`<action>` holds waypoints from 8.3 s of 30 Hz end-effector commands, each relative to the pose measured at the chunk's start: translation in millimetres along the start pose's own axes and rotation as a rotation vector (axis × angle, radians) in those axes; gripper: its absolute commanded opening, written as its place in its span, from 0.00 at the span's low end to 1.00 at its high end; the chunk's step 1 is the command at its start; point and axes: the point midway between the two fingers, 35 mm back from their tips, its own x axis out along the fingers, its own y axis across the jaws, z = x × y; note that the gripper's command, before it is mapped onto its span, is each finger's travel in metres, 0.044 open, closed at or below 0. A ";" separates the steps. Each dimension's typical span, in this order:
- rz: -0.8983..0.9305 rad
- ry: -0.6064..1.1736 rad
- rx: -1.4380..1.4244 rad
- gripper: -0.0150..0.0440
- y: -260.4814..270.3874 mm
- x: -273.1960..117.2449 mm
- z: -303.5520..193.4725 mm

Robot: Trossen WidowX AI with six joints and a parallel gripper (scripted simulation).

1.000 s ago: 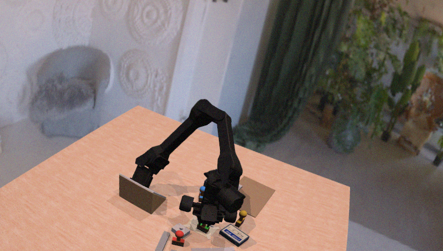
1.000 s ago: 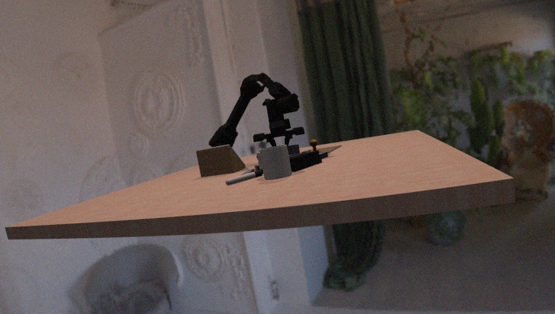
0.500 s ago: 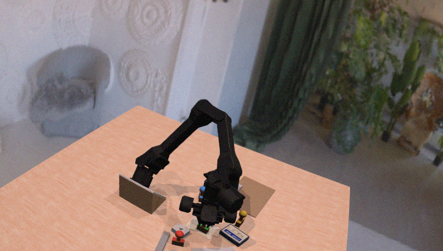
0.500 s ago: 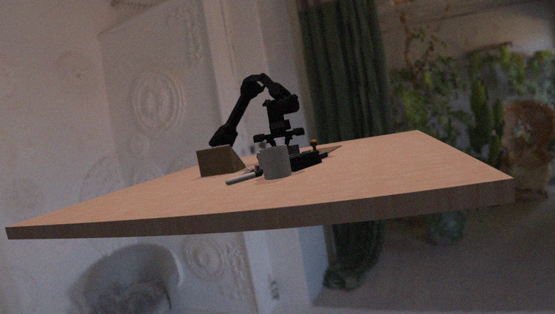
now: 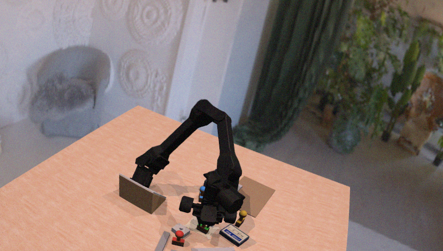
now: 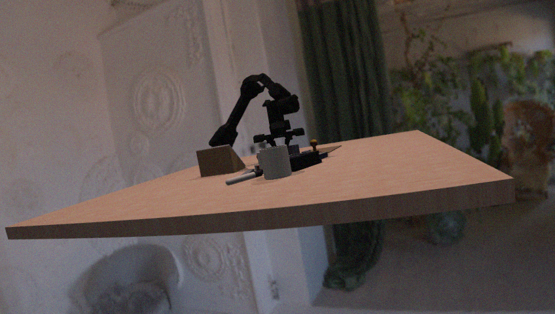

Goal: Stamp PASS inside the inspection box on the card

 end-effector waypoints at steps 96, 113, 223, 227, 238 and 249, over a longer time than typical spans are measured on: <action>0.002 0.002 0.001 0.25 1.1 -15.8 0.4; 0.001 0.001 0.001 0.25 1.3 -42.9 1.6; 0.005 -0.009 -0.010 0.52 57.1 -6.3 125.0; 0.005 -0.009 -0.010 0.69 57.1 -6.3 125.0; 0.019 -0.019 0.018 0.69 56.6 -104.4 126.6; 0.022 -0.020 0.024 0.69 53.7 -122.6 124.2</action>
